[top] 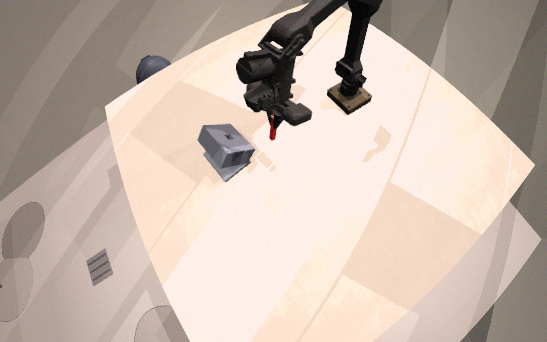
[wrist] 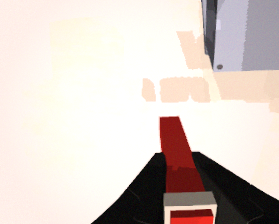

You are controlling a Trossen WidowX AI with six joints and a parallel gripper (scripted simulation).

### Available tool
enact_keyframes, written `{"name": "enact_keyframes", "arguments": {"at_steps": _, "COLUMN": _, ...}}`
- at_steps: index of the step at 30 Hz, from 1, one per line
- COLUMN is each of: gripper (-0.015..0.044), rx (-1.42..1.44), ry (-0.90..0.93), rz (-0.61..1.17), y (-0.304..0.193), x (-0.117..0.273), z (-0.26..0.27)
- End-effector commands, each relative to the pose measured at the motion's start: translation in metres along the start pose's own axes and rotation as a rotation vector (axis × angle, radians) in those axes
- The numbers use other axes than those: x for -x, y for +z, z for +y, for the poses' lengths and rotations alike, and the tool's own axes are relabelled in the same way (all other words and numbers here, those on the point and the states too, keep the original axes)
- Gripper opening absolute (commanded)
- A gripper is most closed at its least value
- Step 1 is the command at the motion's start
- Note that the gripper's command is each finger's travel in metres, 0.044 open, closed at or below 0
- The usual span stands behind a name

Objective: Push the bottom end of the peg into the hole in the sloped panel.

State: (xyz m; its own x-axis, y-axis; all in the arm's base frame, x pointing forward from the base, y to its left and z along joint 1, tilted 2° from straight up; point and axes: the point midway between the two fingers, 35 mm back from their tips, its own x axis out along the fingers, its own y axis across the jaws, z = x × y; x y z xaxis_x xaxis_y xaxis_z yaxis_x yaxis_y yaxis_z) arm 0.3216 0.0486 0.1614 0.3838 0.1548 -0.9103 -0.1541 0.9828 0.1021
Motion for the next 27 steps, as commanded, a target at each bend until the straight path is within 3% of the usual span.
{"name": "enact_keyframes", "arguments": {"at_steps": 1, "gripper": 0.0, "rx": 0.006, "ry": 0.002, "rz": -0.03, "y": 0.002, "x": 0.003, "z": -0.005}}
{"name": "enact_keyframes", "arguments": {"at_steps": 27, "gripper": 0.0, "rx": 0.02, "ry": -0.019, "rz": -0.179, "y": 0.009, "x": 0.017, "z": -0.039}}
